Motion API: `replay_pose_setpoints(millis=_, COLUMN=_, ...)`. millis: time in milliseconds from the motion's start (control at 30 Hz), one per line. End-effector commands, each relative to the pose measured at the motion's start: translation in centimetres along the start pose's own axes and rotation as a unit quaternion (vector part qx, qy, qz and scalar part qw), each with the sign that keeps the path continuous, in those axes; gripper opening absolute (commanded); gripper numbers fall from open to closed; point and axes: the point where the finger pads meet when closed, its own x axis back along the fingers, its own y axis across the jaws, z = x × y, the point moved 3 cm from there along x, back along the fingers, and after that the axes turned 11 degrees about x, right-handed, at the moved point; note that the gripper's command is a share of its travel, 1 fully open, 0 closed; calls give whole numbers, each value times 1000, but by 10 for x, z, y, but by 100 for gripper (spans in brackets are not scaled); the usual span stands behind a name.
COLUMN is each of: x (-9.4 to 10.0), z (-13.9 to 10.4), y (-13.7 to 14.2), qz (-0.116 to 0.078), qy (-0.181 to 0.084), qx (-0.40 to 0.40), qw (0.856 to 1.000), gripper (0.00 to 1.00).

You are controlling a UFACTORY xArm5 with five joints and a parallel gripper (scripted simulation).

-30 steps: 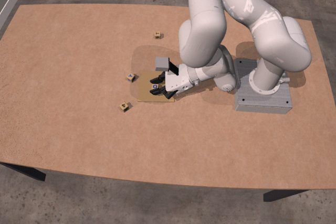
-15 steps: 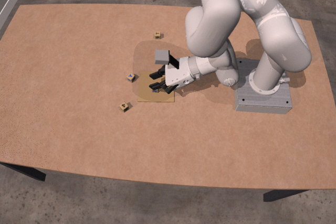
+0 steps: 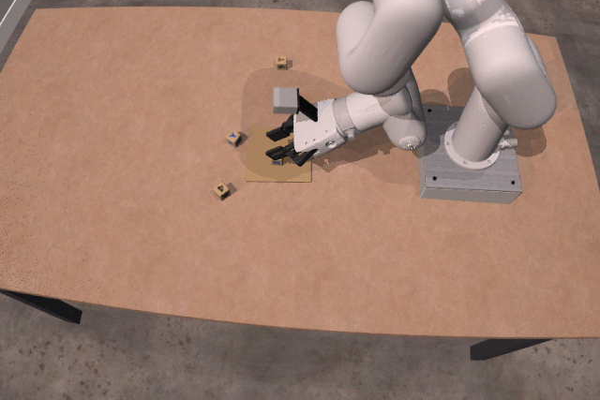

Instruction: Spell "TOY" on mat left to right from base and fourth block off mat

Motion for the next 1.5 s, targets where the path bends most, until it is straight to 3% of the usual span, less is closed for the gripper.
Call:
replay_pose_setpoints(millis=0, x=1, z=4, y=1, qz=6, qy=-32, qx=0, qw=999, gripper=42)
replay_pose_setpoints(millis=133, x=2, z=10, y=2, qz=16, qy=-83, qx=0, qw=996, gripper=42)
replay_pose_setpoints(millis=200, x=2, z=10, y=2, qz=16, qy=-83, qx=0, qw=996, gripper=42)
replay_pose_setpoints(millis=333, x=2, z=17, y=3, qz=28, qy=-144, qx=0, qw=989, gripper=42)
replay_pose_setpoints(millis=700, x=4, z=33, y=5, qz=51, qy=-264, qx=0, qw=963, gripper=42)
replay_pose_setpoints(millis=767, x=4, z=33, y=5, qz=51, qy=-264, qx=0, qw=963, gripper=42)
replay_pose_setpoints(millis=833, x=3, z=38, y=6, qz=58, qy=-300, qx=0, qw=952, gripper=42)
replay_pose_setpoints(millis=1167, x=1, z=52, y=9, qz=79, qy=-416, qx=1, qw=906, gripper=42)
replay_pose_setpoints(millis=1267, x=1, z=55, y=10, qz=84, qy=-439, qx=1, qw=894, gripper=42)
replay_pose_setpoints(millis=1467, x=1, z=57, y=11, qz=86, qy=-454, qx=1, qw=887, gripper=42)
